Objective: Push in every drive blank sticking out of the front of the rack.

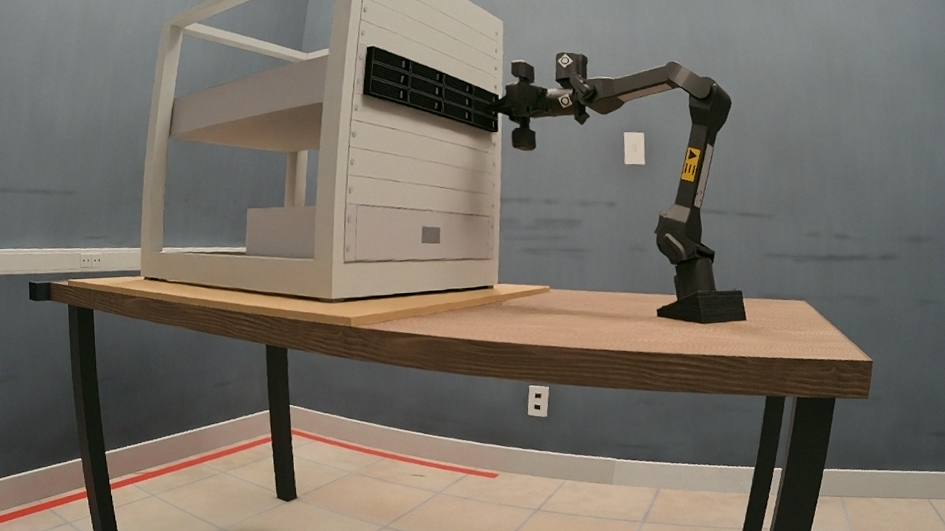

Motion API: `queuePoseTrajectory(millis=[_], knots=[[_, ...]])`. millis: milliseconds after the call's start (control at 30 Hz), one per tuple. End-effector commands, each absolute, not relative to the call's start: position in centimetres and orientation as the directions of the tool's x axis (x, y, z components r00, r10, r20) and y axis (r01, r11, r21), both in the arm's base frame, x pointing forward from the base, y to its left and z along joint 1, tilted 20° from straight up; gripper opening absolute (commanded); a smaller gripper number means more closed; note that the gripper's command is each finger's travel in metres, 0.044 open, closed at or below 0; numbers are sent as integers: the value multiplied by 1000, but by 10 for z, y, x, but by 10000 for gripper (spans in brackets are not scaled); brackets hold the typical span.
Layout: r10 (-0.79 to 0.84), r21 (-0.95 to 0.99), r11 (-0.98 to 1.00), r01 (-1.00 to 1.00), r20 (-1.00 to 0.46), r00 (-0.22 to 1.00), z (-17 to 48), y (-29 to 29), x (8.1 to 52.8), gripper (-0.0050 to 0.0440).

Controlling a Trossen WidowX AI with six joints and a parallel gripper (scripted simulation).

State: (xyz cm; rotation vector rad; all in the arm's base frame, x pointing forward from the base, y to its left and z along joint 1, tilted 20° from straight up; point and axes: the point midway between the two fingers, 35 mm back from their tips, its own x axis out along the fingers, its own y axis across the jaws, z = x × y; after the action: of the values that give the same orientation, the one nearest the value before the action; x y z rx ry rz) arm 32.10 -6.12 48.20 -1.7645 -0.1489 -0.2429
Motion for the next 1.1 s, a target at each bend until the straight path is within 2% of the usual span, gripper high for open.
queuePoseTrajectory(millis=[0,1067], knots=[[-33,-942,-216,257,270,962,494,-60,319,-50],[-33,-942,-216,257,270,962,492,-60,312,-50]])
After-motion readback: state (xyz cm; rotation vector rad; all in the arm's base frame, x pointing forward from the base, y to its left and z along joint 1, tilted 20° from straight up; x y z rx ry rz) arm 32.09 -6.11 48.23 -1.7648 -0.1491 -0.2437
